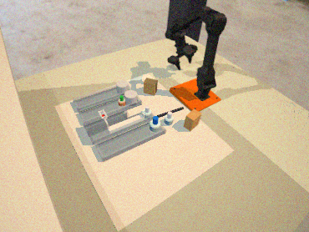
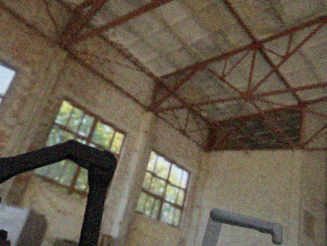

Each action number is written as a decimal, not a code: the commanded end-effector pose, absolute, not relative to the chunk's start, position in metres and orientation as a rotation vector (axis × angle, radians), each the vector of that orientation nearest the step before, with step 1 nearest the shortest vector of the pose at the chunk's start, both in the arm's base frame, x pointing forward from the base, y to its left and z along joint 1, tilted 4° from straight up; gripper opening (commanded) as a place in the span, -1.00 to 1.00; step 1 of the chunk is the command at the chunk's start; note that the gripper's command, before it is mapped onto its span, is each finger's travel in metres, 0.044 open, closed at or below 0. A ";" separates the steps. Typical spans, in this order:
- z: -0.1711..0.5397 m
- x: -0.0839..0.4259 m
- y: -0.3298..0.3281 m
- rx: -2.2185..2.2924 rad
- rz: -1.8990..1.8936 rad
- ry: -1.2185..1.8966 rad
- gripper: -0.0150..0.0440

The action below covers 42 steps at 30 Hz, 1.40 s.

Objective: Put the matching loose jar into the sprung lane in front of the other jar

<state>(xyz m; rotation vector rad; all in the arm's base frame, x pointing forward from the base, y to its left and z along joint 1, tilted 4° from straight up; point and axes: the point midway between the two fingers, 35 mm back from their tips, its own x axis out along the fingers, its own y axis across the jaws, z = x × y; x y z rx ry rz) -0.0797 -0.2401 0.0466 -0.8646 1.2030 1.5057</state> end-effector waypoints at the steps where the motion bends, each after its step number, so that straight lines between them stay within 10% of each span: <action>1: 0.047 -0.079 -0.240 -0.872 1.512 1.198 0.95; 30: 0.100 0.192 -0.192 -2.435 2.632 -1.190 1.00; 42: 0.116 0.258 -0.076 -1.975 1.948 -3.499 1.00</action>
